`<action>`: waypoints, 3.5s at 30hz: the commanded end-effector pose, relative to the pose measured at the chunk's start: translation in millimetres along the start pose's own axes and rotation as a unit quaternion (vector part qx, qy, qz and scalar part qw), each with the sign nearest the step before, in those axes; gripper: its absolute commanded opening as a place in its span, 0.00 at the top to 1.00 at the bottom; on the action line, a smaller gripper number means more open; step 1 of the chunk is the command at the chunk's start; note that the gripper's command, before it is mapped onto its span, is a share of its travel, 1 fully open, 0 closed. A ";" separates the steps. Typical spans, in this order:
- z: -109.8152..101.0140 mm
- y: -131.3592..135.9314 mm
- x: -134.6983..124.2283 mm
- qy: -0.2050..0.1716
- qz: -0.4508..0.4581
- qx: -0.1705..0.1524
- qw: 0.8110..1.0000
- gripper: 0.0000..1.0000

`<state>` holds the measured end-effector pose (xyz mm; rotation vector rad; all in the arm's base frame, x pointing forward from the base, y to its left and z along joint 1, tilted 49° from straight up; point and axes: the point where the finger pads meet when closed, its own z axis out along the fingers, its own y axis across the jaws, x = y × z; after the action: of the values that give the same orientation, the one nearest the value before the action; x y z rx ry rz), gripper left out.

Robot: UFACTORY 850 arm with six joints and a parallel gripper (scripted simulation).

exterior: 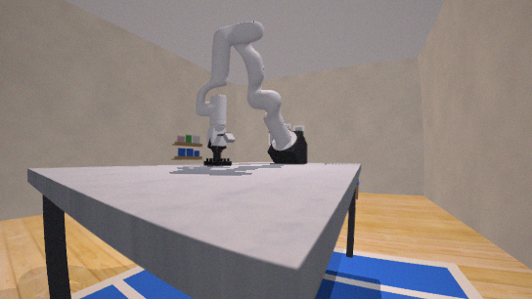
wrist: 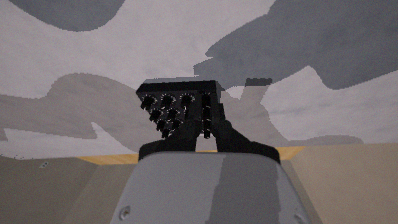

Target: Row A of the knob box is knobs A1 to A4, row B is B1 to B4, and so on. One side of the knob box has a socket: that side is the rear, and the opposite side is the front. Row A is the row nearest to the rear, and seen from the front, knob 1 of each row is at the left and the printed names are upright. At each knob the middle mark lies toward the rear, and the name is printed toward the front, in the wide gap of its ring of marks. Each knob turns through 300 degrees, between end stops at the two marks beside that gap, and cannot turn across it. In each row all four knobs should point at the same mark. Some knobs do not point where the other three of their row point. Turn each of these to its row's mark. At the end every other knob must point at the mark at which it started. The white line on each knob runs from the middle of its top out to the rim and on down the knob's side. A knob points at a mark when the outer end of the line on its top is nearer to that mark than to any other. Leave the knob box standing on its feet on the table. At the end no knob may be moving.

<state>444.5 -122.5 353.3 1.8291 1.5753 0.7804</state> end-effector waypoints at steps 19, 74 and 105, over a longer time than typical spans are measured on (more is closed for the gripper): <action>-0.2 0.6 0.0 0.000 0.000 -0.001 1.000 0.81; -45.1 0.6 0.0 0.000 0.000 -0.001 1.000 0.00; -149.9 0.6 0.0 0.000 0.000 -0.001 1.000 0.00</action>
<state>337.4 -115.0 444.7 1.8049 1.5643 0.8022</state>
